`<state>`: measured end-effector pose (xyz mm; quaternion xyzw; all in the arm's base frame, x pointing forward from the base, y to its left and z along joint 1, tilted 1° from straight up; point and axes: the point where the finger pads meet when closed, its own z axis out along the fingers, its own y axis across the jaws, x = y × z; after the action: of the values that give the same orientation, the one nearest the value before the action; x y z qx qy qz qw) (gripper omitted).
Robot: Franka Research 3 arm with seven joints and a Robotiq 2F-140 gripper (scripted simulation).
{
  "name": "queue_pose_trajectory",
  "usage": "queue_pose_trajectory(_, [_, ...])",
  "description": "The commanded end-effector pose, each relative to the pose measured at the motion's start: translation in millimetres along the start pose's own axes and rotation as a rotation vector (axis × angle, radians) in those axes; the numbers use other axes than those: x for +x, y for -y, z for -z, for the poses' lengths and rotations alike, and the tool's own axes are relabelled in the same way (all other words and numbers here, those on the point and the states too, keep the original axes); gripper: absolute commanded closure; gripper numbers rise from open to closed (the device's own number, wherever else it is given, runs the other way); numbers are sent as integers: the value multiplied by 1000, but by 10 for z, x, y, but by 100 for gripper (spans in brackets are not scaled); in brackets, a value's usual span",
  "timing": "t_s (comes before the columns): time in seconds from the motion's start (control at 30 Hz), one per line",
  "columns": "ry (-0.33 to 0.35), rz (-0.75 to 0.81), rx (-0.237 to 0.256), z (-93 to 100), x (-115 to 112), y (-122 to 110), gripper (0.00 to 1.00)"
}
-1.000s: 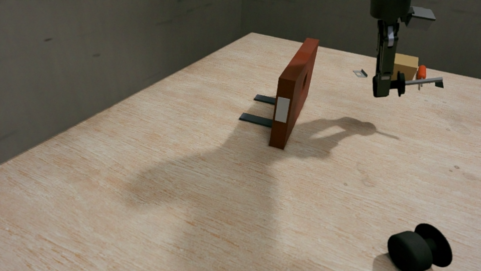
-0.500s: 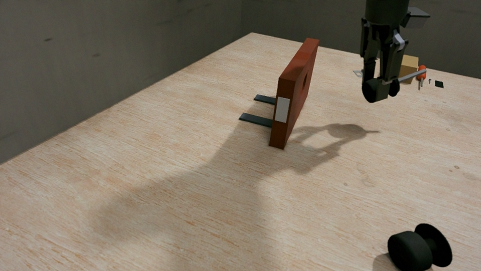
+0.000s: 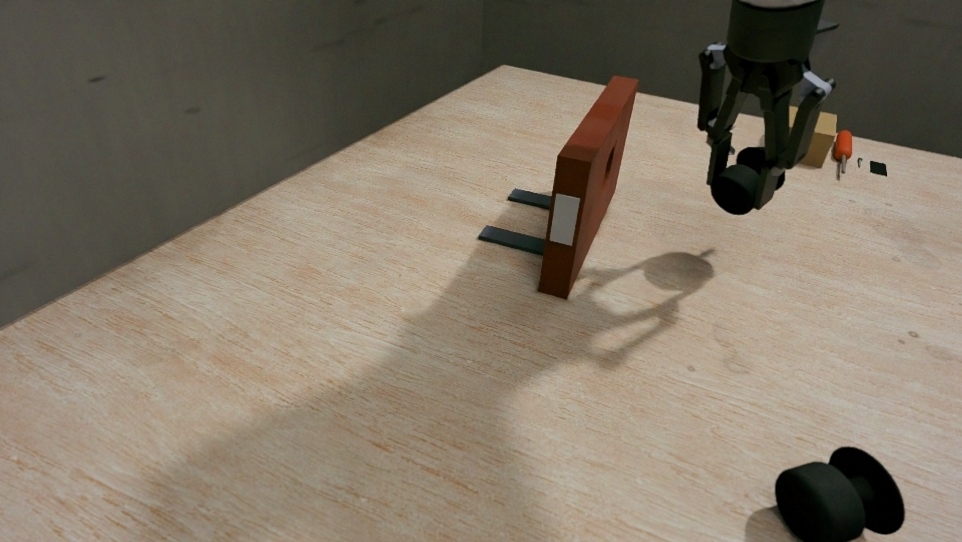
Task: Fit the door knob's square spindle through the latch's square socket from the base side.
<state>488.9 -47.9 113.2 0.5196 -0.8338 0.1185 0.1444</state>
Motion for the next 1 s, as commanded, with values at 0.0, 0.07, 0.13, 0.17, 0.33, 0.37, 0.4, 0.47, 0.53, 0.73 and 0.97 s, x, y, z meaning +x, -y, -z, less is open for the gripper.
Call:
queue_pose_trajectory(0.0, [21, 278, 20, 49, -40, 28, 58])
queue_pose_trajectory(0.07, [19, 337, 28, 60, -64, 22, 58])
queue_pose_trajectory(0.13, [17, 395, 37, 69, -83, 16, 58])
queue_pose_trajectory(0.17, [16, 424, 41, 73, -92, 14, 58])
queue_pose_trajectory(0.33, [11, 538, 56, 85, -117, 7, 58])
queue_pose_trajectory(0.37, [11, 538, 56, 85, -117, 7, 58])
queue_pose_trajectory(0.4, [9, 613, 64, 87, -121, 6, 58])
queue_pose_trajectory(0.47, [7, 666, 70, 90, -128, 4, 58])
queue_pose_trajectory(0.53, [4, 719, 75, 92, -132, 3, 58])
queue_pose_trajectory(0.73, [1, 876, 88, 94, -135, 2, 58])
queue_pose_trajectory(0.97, [2, 1045, 99, 93, -136, 4, 58])
